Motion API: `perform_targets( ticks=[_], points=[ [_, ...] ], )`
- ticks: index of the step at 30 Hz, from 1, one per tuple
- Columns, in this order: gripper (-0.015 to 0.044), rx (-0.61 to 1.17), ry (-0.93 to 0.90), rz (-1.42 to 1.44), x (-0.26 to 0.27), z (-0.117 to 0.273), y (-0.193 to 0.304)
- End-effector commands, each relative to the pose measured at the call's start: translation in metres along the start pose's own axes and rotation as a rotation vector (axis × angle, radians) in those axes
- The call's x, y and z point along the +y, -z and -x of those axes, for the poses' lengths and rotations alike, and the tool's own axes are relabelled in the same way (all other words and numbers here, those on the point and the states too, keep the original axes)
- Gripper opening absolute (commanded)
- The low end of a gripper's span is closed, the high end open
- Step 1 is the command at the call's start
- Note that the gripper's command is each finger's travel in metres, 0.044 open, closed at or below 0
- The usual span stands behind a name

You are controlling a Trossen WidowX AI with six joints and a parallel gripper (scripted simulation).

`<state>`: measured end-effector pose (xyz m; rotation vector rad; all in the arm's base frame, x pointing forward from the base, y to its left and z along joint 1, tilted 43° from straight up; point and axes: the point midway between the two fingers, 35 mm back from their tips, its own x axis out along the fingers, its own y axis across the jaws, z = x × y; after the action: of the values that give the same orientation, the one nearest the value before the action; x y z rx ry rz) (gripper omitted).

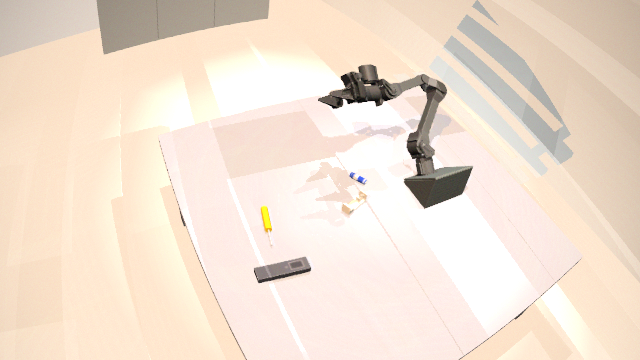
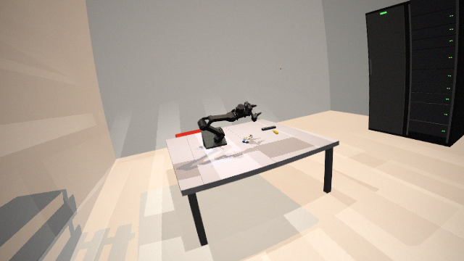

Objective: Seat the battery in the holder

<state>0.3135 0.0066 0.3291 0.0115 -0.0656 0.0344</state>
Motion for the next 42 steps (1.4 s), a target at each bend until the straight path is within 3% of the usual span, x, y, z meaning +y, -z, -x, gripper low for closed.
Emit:
perform_targets(
  ticks=[1, 7, 10, 14, 19, 21, 42],
  points=[
    [0.0374, 0.017, 0.005, 0.016, -0.001, -0.001, 0.004],
    [0.0224, 0.59, 0.017, 0.596, -0.017, -0.012, 0.116],
    [0.0224, 0.916, -0.12, 0.953, -0.027, 0.006, 0.168],
    [0.0224, 1.317, -0.478, 1.426, -0.041, 0.046, 0.213],
    [0.0224, 1.685, -1.211, 1.914, -0.06, 0.094, 0.225],
    [0.0224, 1.719, -1.341, 1.966, -0.062, 0.099, 0.224],
    [0.0224, 1.717, -1.341, 1.966, -0.071, 0.099, 0.233]
  ],
)
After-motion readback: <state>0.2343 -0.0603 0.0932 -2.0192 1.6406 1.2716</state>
